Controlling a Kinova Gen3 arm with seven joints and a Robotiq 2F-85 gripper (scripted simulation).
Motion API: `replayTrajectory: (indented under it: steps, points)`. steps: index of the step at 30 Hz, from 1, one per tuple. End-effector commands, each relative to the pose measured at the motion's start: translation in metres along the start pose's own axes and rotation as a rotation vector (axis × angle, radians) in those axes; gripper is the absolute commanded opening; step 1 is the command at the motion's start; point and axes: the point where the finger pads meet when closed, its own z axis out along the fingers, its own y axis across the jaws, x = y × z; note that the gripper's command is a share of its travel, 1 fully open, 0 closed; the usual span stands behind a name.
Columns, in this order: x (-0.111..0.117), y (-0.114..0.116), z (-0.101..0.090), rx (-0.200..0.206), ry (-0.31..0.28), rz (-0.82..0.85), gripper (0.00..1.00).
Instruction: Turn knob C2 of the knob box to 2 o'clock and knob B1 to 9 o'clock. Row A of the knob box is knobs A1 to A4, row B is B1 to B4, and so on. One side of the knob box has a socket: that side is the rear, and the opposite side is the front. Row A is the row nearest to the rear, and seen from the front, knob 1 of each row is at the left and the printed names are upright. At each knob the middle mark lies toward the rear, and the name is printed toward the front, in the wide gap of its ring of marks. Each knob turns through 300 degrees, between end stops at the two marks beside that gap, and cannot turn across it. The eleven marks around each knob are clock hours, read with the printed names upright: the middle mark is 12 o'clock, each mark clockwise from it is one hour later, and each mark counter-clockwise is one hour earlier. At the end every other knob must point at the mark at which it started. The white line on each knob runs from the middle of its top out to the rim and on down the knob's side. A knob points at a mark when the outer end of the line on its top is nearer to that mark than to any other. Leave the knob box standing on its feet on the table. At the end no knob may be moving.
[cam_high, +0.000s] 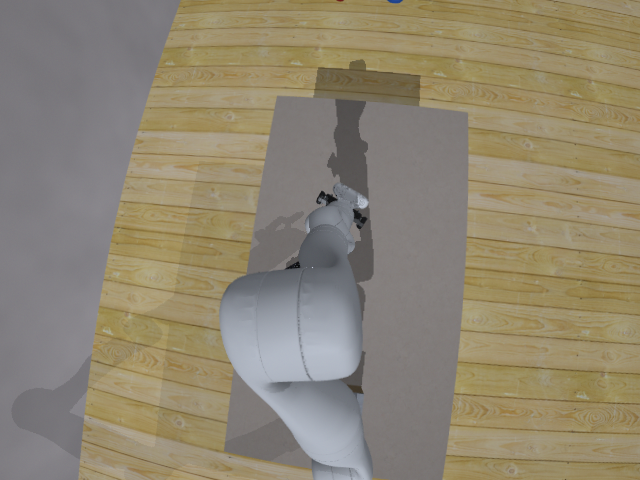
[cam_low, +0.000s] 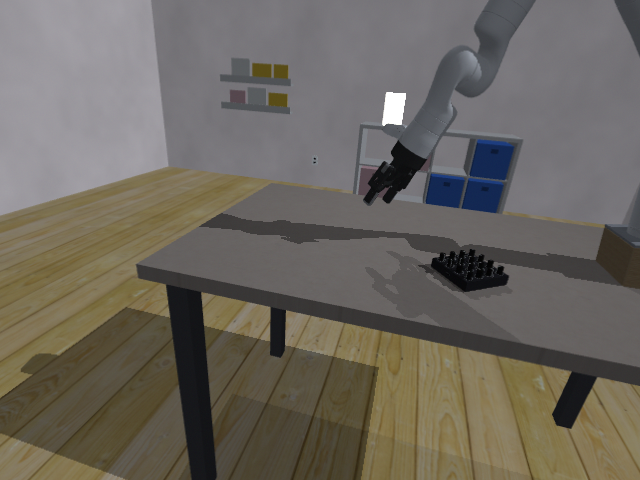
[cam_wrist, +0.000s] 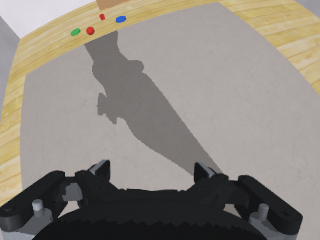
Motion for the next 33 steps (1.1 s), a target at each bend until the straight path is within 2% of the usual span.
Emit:
replayTrajectory:
  steps: [1,6,8,17,19,28,30,33]
  points:
    - [-0.002,-0.003,-0.002,0.003,-0.002,-0.007,1.00]
    - [-0.002,-0.003,-0.002,0.003,-0.002,-0.007,1.00]
    - [-0.016,-0.007,-0.004,0.009,-0.027,-0.059,1.00]
    - [-0.016,-0.007,-0.004,0.009,-0.027,-0.059,1.00]
    - [-0.030,-0.011,-0.007,0.015,-0.052,-0.111,1.00]
    - [-0.030,-0.011,-0.007,0.015,-0.052,-0.111,1.00]
    - [-0.044,-0.013,-0.010,0.020,-0.077,-0.162,1.00]
    - [-0.044,-0.013,-0.010,0.020,-0.077,-0.162,1.00]
